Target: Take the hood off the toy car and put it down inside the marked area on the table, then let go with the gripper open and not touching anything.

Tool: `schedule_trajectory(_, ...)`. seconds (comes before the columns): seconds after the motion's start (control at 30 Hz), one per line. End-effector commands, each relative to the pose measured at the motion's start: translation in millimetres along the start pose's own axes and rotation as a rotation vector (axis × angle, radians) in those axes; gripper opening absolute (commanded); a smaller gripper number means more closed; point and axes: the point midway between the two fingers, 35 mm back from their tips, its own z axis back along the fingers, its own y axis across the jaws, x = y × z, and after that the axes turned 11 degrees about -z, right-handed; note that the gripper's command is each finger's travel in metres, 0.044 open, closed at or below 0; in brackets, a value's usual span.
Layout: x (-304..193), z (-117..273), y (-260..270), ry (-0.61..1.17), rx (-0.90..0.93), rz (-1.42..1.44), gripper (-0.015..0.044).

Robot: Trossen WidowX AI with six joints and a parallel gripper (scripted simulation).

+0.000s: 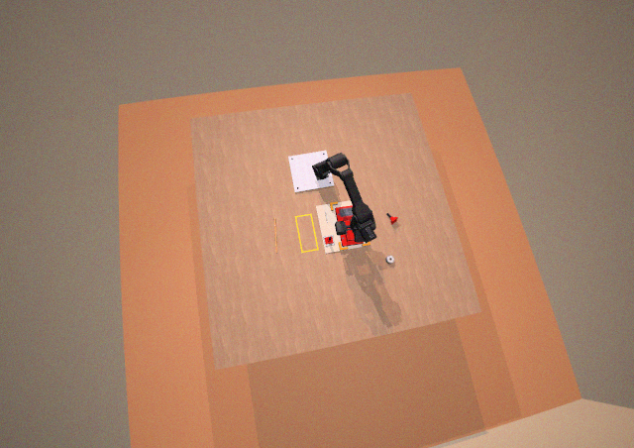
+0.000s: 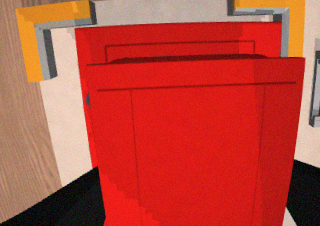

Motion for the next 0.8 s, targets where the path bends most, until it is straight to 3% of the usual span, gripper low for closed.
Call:
schedule_trajectory(0.0,2,13,1,-0.013,0.007,-0.004,0.0000)
schedule_trajectory(0.27,2,45,0,-0.013,0.008,-0.004,0.0000)
schedule_trajectory(0.77,16,39,-52,-0.007,0.003,-0.004,0.0000)
